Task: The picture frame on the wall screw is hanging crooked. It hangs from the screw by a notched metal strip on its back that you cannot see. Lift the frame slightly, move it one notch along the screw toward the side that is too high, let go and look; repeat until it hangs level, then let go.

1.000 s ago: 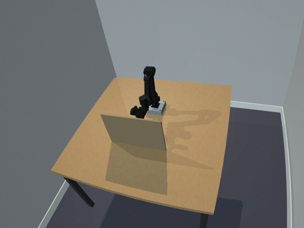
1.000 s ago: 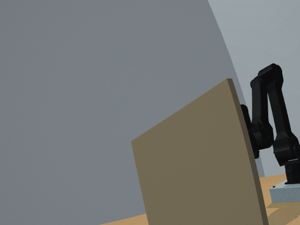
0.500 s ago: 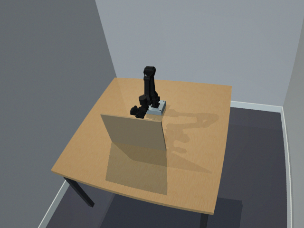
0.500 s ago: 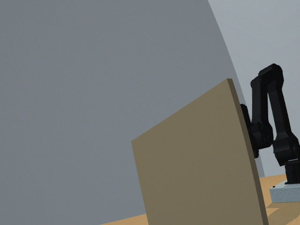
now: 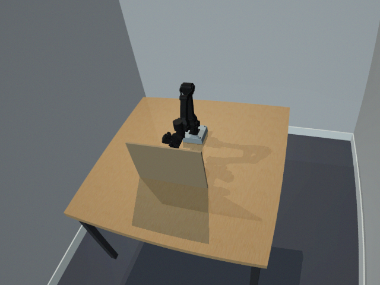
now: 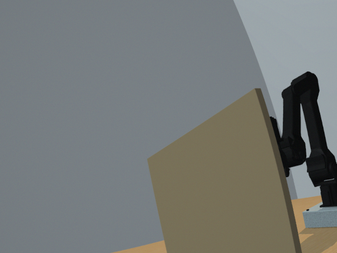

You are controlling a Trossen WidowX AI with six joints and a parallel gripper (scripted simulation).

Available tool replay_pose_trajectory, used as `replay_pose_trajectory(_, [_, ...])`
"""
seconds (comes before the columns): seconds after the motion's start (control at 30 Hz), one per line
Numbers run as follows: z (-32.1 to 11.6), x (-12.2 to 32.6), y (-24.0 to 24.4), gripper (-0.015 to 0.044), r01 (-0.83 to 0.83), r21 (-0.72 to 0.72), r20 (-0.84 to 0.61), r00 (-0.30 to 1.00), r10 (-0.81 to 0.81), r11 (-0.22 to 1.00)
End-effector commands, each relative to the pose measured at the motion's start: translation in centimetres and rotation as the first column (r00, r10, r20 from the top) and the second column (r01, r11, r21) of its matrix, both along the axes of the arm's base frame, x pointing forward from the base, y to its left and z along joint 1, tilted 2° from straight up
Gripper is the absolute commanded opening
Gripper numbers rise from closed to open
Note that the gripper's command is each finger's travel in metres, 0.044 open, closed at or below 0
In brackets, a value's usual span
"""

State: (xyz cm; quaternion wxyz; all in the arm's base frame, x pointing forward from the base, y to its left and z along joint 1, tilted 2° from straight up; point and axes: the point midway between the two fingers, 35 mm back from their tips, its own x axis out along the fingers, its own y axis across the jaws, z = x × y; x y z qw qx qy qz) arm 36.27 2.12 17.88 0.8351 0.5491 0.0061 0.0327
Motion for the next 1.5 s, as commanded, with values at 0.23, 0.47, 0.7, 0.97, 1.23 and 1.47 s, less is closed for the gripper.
replay_pose_trajectory(0.23, [0.38, 0.01, 0.00, 0.0000, -0.005, -0.004, 0.014, 1.000, 0.005, 1.000])
replay_pose_trajectory(0.47, [0.19, 0.03, -0.08, 0.0000, -0.005, -0.004, 0.014, 1.000, 0.005, 1.000])
replay_pose_trajectory(0.7, [-0.03, 0.04, -0.18, 0.0000, -0.005, -0.004, 0.014, 1.000, 0.005, 1.000])
replay_pose_trajectory(0.97, [-0.28, 0.05, -0.28, 0.0000, -0.005, -0.005, 0.014, 1.000, 0.005, 1.000])
replay_pose_trajectory(1.23, [-0.27, 0.04, -0.29, 0.0000, -0.003, 0.000, 0.012, 1.000, 0.003, 1.000])
replay_pose_trajectory(1.47, [-0.36, 0.05, -0.31, 0.0000, -0.004, 0.005, 0.011, 1.000, 0.004, 1.000])
